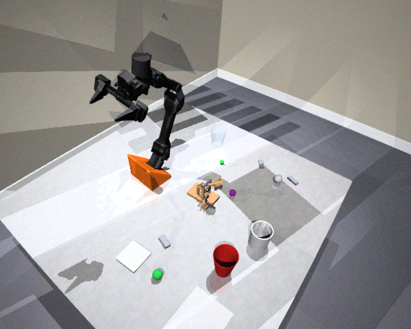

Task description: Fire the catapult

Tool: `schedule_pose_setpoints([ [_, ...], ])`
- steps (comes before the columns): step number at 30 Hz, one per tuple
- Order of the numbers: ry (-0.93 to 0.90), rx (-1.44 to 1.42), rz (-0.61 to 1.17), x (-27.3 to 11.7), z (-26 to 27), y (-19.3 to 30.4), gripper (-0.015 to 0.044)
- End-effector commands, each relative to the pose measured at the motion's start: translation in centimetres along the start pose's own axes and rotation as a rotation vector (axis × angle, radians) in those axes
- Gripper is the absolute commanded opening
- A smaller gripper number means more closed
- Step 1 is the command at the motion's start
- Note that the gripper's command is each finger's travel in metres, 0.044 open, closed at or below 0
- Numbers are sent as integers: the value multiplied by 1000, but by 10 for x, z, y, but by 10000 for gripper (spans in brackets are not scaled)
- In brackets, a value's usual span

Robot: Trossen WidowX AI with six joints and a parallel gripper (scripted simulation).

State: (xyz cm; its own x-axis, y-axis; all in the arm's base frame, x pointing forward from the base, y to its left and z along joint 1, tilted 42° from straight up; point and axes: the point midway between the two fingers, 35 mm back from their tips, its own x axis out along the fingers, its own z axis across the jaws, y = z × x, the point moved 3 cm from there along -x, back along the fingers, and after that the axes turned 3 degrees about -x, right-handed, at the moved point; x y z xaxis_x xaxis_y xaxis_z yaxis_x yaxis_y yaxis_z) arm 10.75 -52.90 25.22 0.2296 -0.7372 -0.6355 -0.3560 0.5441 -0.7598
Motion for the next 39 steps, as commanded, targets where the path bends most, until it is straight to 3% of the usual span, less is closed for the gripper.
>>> schedule_pose_setpoints([
  [1,-102,-69,60,1,39,14,440],
  [20,-590,-358,342,-38,214,89,440],
  [39,-1065,-637,679,-147,333,193,440],
])
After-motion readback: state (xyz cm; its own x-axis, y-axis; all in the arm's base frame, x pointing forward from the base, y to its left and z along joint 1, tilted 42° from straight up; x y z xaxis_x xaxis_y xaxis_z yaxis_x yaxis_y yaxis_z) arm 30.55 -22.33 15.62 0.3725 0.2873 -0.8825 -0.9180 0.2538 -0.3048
